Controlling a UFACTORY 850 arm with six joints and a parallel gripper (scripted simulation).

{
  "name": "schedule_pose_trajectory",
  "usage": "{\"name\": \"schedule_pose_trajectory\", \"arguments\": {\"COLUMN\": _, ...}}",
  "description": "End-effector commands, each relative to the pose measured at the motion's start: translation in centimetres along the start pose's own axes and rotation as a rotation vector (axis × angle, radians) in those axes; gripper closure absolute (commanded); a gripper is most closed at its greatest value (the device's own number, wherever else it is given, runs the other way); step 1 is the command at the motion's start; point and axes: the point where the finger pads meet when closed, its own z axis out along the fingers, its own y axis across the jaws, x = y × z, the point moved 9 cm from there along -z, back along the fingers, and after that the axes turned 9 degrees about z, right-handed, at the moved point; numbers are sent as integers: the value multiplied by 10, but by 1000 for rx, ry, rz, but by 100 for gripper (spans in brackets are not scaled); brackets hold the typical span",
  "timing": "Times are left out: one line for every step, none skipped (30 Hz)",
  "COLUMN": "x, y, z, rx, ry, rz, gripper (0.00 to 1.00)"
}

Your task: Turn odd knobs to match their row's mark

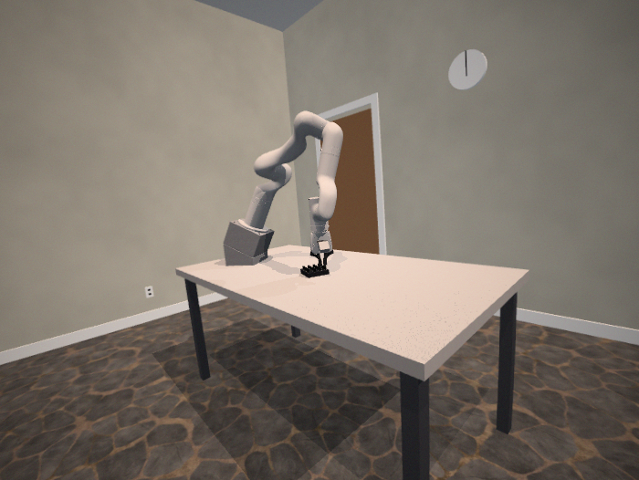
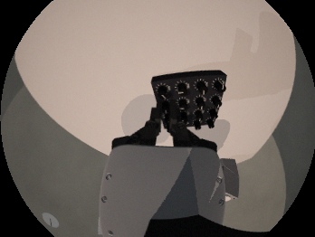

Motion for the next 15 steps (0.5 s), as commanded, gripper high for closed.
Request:
{"name": "schedule_pose_trajectory", "arguments": {"x": 1, "y": 0, "z": 0, "rx": 1, "ry": 1, "rz": -16, "gripper": 92}}
{"name": "schedule_pose_trajectory", "arguments": {"x": 1, "y": 0, "z": 0, "rx": 1, "ry": 1, "rz": -16, "gripper": 92}}
{"name": "schedule_pose_trajectory", "arguments": {"x": 1, "y": 0, "z": 0, "rx": 1, "ry": 1, "rz": -27, "gripper": 92}}
{"name": "schedule_pose_trajectory", "arguments": {"x": 1, "y": 0, "z": 0, "rx": 1, "ry": 1, "rz": -42, "gripper": 92}}
{"name": "schedule_pose_trajectory", "arguments": {"x": 1, "y": 0, "z": 0, "rx": 1, "ry": 1, "rz": -59, "gripper": 92}}
{"name": "schedule_pose_trajectory", "arguments": {"x": 1, "y": 0, "z": 0, "rx": 1, "ry": 1, "rz": -79, "gripper": 92}}
{"name": "schedule_pose_trajectory", "arguments": {"x": 1, "y": 0, "z": 0, "rx": 1, "ry": 1, "rz": -101, "gripper": 92}}
{"name": "schedule_pose_trajectory", "arguments": {"x": 1, "y": 0, "z": 0, "rx": 1, "ry": 1, "rz": -125, "gripper": 92}}
{"name": "schedule_pose_trajectory", "arguments": {"x": 1, "y": 0, "z": 0, "rx": 1, "ry": 1, "rz": -150, "gripper": 92}}
{"name": "schedule_pose_trajectory", "arguments": {"x": 1, "y": 0, "z": 0, "rx": 1, "ry": 1, "rz": -176, "gripper": 92}}
{"name": "schedule_pose_trajectory", "arguments": {"x": 1, "y": 0, "z": 0, "rx": 1, "ry": 1, "rz": -203, "gripper": 92}}
{"name": "schedule_pose_trajectory", "arguments": {"x": 1, "y": 0, "z": 0, "rx": 1, "ry": 1, "rz": -230, "gripper": 92}}
{"name": "schedule_pose_trajectory", "arguments": {"x": 1, "y": 0, "z": 0, "rx": 1, "ry": 1, "rz": -257, "gripper": 92}}
{"name": "schedule_pose_trajectory", "arguments": {"x": 1, "y": 0, "z": 0, "rx": 1, "ry": 1, "rz": -284, "gripper": 92}}
{"name": "schedule_pose_trajectory", "arguments": {"x": 1, "y": 0, "z": 0, "rx": 1, "ry": 1, "rz": -309, "gripper": 92}}
